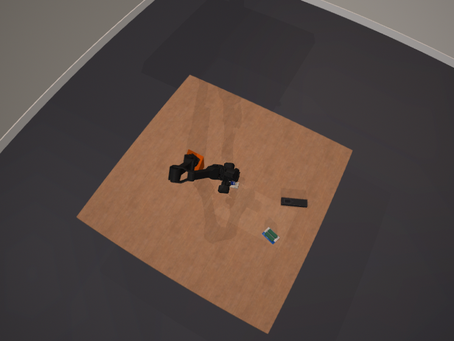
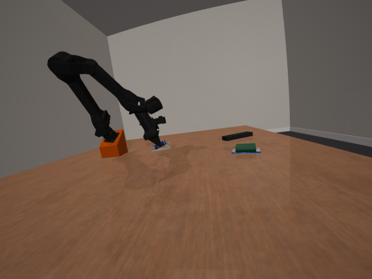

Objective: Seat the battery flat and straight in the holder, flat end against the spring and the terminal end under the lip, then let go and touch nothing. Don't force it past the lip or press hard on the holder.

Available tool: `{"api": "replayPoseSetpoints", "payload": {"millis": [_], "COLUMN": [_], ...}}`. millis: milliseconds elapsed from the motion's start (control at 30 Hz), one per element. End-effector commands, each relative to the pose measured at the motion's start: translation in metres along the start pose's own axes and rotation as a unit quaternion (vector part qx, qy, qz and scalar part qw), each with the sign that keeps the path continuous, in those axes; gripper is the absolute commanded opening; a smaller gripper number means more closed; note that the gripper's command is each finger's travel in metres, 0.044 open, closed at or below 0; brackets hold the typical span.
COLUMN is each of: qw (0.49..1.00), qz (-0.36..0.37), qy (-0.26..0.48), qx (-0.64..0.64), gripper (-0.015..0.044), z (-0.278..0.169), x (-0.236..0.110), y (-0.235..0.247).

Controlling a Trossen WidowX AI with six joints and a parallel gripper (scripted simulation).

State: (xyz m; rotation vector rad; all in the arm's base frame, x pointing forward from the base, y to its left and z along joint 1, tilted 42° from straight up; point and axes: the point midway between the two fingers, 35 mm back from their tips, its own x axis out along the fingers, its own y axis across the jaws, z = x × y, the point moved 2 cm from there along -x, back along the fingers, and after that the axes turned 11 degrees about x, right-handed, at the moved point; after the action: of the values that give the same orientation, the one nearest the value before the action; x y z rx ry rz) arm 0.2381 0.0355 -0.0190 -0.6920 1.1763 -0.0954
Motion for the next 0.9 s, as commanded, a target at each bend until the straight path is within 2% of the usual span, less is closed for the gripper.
{"api": "replayPoseSetpoints", "payload": {"millis": [0, 867], "qw": [1.0, 0.996], "qz": [-0.002, -0.01], "qy": [0.021, 0.092], "qx": [-0.003, 0.004], "gripper": [0.0073, 0.0073], "z": [-0.0033, 0.0037], "x": [0.0029, 0.0071], "y": [0.0011, 0.0012]}}
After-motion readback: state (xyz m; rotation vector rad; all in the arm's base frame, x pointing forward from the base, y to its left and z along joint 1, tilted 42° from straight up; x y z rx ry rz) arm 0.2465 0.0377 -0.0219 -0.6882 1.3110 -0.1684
